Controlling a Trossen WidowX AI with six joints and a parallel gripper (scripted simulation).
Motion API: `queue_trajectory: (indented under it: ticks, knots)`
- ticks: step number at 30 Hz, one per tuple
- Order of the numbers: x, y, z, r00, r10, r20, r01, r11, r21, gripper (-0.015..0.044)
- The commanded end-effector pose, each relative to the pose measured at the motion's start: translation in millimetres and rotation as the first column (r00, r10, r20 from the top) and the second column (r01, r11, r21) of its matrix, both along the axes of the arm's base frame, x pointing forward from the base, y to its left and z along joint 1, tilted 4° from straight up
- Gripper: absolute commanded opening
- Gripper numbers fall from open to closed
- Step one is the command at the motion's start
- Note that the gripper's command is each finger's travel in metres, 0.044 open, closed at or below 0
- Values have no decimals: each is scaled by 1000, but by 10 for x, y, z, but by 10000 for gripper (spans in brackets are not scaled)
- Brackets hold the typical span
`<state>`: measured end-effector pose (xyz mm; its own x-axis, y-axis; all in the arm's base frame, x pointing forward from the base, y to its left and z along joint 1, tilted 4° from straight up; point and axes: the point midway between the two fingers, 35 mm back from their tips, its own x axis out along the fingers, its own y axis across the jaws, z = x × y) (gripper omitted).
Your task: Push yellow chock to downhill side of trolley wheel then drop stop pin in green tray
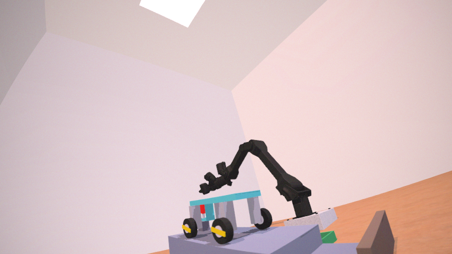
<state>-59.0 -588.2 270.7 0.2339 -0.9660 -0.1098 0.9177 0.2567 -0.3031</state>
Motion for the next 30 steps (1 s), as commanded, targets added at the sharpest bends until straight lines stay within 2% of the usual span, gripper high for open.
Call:
queue_trajectory:
  ticks: [1,8,16,23,30]
  knots:
    - [587,169,-230,995,32,96,-48,984,173,190]
    - [1430,636,-627,981,42,188,-122,891,438,190]
    - [2154,1457,-1042,981,18,195,-151,700,698,190]
    - [2505,2332,-1335,994,3,113,-99,497,862,190]
    - [2566,3244,-1532,999,21,-39,31,304,952,190]
